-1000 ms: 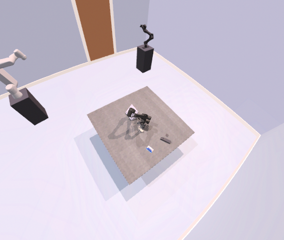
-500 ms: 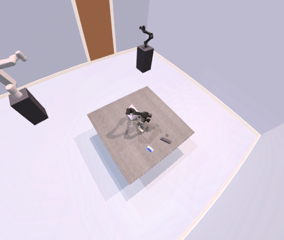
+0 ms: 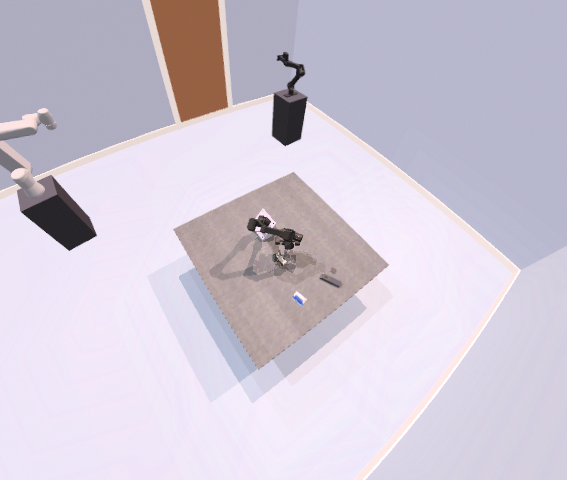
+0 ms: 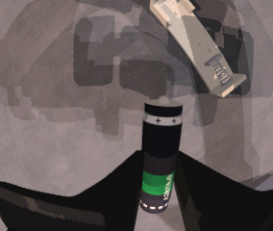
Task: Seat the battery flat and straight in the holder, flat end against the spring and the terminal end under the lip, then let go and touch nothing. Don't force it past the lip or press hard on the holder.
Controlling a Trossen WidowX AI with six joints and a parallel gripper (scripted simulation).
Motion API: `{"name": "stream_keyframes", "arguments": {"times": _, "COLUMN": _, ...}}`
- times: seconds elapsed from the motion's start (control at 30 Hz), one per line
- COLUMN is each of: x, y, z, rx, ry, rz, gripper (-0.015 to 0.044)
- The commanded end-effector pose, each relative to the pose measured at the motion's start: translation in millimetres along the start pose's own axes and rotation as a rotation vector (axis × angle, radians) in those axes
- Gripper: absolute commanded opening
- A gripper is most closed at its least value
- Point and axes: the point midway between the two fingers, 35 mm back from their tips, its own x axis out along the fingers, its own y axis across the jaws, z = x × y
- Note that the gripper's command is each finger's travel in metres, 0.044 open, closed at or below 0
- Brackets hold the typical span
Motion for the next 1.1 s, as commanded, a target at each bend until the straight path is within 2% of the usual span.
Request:
{"name": "stream_keyframes", "arguments": {"times": 0.0, "x": -3, "y": -5, "z": 16, "rx": -0.118, "ry": 0.0, "rz": -0.002, "gripper": 0.006}}
{"name": "stream_keyframes", "arguments": {"times": 0.53, "x": -15, "y": -35, "z": 82, "rx": -0.67, "ry": 0.0, "rz": 0.002, "gripper": 0.006}}
{"name": "stream_keyframes", "arguments": {"times": 1.07, "x": 4, "y": -32, "z": 85, "rx": -0.695, "ry": -0.09, "rz": 0.058, "gripper": 0.006}}
